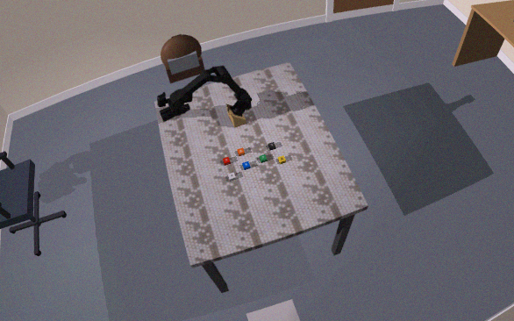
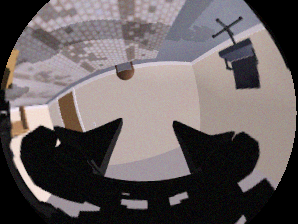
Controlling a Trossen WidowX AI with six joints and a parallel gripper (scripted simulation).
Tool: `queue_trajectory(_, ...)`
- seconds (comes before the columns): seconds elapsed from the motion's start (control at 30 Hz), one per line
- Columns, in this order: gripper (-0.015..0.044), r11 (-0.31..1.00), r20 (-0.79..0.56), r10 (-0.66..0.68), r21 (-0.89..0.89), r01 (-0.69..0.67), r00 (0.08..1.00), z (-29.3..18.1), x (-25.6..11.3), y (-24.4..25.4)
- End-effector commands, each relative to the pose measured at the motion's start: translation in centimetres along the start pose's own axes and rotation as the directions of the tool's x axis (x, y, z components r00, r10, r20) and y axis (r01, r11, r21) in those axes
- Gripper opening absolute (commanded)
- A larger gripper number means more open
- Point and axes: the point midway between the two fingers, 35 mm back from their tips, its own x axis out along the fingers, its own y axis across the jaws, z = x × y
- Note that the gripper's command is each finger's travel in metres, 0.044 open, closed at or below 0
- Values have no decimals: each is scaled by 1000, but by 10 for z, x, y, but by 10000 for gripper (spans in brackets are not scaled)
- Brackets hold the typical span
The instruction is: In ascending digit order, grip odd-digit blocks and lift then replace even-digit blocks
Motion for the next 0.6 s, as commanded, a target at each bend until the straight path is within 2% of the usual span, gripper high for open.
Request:
queue_trajectory(0.0,400,1000,13,0,3,0,1000,2,-2,0)
queue_trajectory(0.1,400,999,196,0,36,-7,981,24,-35,8)
queue_trajectory(0.2,400,998,422,7,52,-32,907,54,-85,22)
queue_trajectory(0.37,400,997,685,49,15,-81,727,90,-163,52)
queue_trajectory(0.57,400,987,870,150,-101,-128,470,118,-250,100)
